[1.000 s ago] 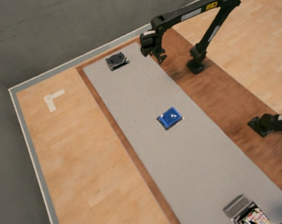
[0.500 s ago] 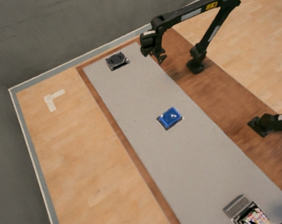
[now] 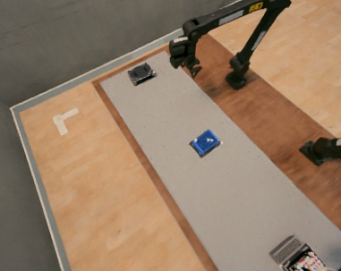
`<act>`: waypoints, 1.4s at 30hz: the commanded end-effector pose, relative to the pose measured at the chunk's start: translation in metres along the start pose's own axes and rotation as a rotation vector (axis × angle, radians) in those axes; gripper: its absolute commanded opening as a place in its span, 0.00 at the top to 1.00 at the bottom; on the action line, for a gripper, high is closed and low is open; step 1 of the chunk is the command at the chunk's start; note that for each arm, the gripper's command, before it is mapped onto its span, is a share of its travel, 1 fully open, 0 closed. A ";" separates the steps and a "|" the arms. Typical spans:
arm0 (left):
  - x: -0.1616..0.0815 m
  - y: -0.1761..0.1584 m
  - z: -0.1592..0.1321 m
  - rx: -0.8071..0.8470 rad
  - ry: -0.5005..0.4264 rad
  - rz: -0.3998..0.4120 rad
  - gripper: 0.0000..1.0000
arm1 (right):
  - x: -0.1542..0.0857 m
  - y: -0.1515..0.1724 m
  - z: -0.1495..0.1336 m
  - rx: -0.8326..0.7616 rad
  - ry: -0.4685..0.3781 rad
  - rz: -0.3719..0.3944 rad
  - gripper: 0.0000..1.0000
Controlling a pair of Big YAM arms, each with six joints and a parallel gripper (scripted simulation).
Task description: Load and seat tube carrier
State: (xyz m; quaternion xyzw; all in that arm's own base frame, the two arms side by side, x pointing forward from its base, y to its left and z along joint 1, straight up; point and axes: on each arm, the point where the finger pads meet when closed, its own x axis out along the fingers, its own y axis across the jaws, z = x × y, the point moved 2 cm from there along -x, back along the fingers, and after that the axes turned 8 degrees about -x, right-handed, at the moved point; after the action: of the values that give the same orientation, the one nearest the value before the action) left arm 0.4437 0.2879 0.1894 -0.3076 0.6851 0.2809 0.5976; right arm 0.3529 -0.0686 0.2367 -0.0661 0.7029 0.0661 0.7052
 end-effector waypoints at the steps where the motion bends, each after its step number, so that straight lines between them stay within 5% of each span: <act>1: 0.013 -0.009 0.002 0.020 0.006 0.003 0.91 | -0.012 -0.002 0.008 0.013 -0.030 -0.013 0.00; 42: 0.023 -0.008 0.005 0.020 0.001 0.009 0.89 | -0.012 -0.002 0.008 0.013 -0.030 -0.013 0.00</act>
State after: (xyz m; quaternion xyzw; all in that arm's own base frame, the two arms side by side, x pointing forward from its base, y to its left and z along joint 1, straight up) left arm 0.4456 0.2899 0.1792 -0.3058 0.6826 0.2827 0.6005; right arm 0.3529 -0.0686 0.2367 -0.0661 0.7029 0.0661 0.7052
